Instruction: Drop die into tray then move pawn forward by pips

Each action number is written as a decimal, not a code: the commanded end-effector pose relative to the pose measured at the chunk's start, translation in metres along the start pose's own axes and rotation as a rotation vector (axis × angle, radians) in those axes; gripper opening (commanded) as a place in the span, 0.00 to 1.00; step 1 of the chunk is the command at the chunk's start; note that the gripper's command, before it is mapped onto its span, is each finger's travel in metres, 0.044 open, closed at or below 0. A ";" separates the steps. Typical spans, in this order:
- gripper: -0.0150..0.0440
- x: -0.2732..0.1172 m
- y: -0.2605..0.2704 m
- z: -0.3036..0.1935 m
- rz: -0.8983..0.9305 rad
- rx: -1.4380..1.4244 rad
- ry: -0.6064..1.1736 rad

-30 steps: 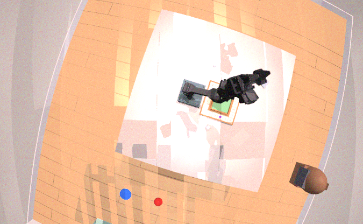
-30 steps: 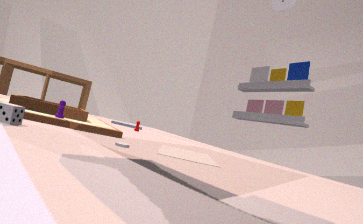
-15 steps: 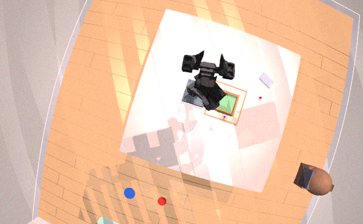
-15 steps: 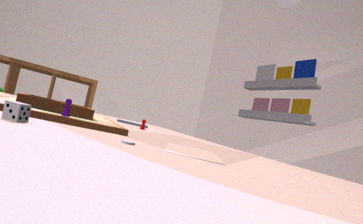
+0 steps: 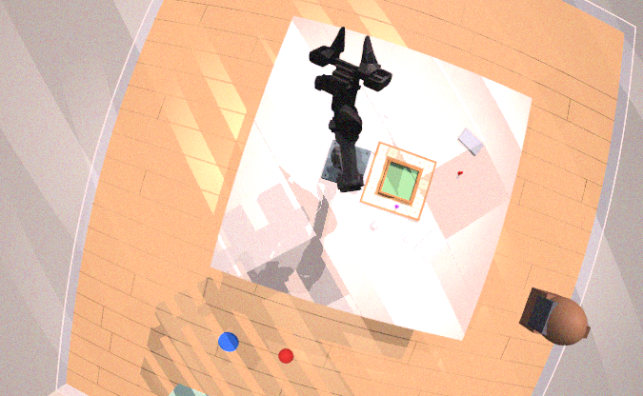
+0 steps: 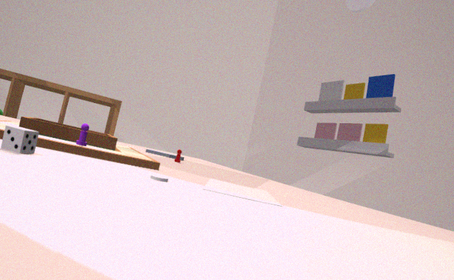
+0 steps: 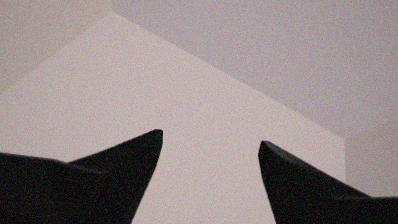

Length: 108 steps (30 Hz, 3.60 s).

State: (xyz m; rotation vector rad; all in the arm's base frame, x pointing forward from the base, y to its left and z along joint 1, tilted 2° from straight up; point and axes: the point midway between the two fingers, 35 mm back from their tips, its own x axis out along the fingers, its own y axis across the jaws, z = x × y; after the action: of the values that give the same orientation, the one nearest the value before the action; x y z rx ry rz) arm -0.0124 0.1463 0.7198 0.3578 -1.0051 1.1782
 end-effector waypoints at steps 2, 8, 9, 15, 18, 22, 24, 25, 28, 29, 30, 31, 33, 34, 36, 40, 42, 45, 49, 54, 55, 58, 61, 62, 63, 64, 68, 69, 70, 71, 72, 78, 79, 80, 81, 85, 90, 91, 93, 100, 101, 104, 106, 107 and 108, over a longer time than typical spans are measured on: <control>0.72 0.008 0.011 -0.054 0.002 -0.103 0.142; 0.72 0.010 0.000 -0.112 -0.032 -0.215 0.291; 0.72 0.009 -0.003 -0.119 -0.037 -0.226 0.306; 0.72 0.002 -0.023 -0.181 -0.071 -0.318 0.480; 0.72 -0.009 -0.044 -0.218 -0.104 -0.374 0.596; 0.72 -0.032 -0.078 -0.264 -0.159 -0.437 0.754; 0.72 -0.046 -0.097 -0.284 -0.191 -0.463 0.834; 0.72 -0.054 -0.108 -0.295 -0.209 -0.472 0.875; 0.72 -0.083 -0.140 -0.322 -0.267 -0.494 0.998; 0.72 -0.094 -0.151 -0.330 -0.288 -0.498 1.039; 0.72 -0.105 -0.162 -0.337 -0.311 -0.502 1.080; 0.72 -0.117 -0.173 -0.344 -0.334 -0.504 1.120; 0.72 -0.142 -0.195 -0.355 -0.383 -0.506 1.200; 0.72 -0.155 -0.206 -0.360 -0.410 -0.505 1.240; 0.72 -0.182 -0.227 -0.368 -0.462 -0.499 1.318; 0.72 -0.241 -0.266 -0.376 -0.578 -0.473 1.469; 0.72 -0.273 -0.283 -0.376 -0.642 -0.453 1.541; 0.72 -0.321 -0.305 -0.372 -0.743 -0.411 1.643; 0.72 -0.389 -0.326 -0.360 -0.889 -0.332 1.763; 0.72 -0.472 -0.338 -0.335 -1.087 -0.203 1.887; 0.72 -0.489 -0.339 -0.329 -1.130 -0.175 1.909; 0.72 -0.540 -0.337 -0.308 -1.263 -0.080 1.969; 0.72 -0.587 -0.328 -0.285 -1.399 0.029 2.012; 0.72 -0.602 -0.323 -0.277 -1.445 0.068 2.023; 0.72 -0.617 -0.318 -0.269 -1.491 0.108 2.032; 0.72 -0.631 -0.312 -0.261 -1.537 0.150 2.038; 0.72 -0.686 -0.280 -0.229 -1.733 0.346 2.040; 0.72 -0.699 -0.270 -0.222 -1.782 0.399 2.034; 0.72 -0.710 -0.260 -0.214 -1.830 0.454 2.025; 0.72 -0.721 -0.249 -0.207 -1.877 0.509 2.013; 0.72 -0.731 -0.238 -0.200 -1.924 0.566 1.998; 0.72 -0.772 -0.171 -0.172 -2.152 0.886 1.866; 0.72 -0.773 -0.169 -0.171 -2.158 0.895 1.861; 0.72 -0.773 -0.169 -0.171 -2.158 0.895 1.861; 0.72 -0.773 -0.169 -0.171 -2.158 0.895 1.861; 0.72 -0.783 -0.164 -0.181 -2.158 0.896 1.861; 0.72 -0.786 -0.163 -0.183 -2.158 0.896 1.861; 0.72 -0.789 -0.162 -0.185 -2.158 0.896 1.861; 0.72 -0.796 -0.159 -0.190 -2.158 0.896 1.861; 0.72 -0.800 -0.158 -0.193 -2.158 0.896 1.861; 0.72 -0.801 -0.158 -0.194 -2.158 0.896 1.861; 0.72 -0.805 -0.157 -0.197 -2.158 0.896 1.861; 0.72 -0.808 -0.156 -0.198 -2.158 0.896 1.861; 0.72 -0.809 -0.155 -0.199 -2.158 0.896 1.861; 0.72 -0.810 -0.155 -0.200 -2.158 0.896 1.861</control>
State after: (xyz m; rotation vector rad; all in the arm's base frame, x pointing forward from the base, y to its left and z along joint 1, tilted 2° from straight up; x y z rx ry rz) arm 0.1922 -0.2598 0.0076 0.4800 1.5148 -0.5207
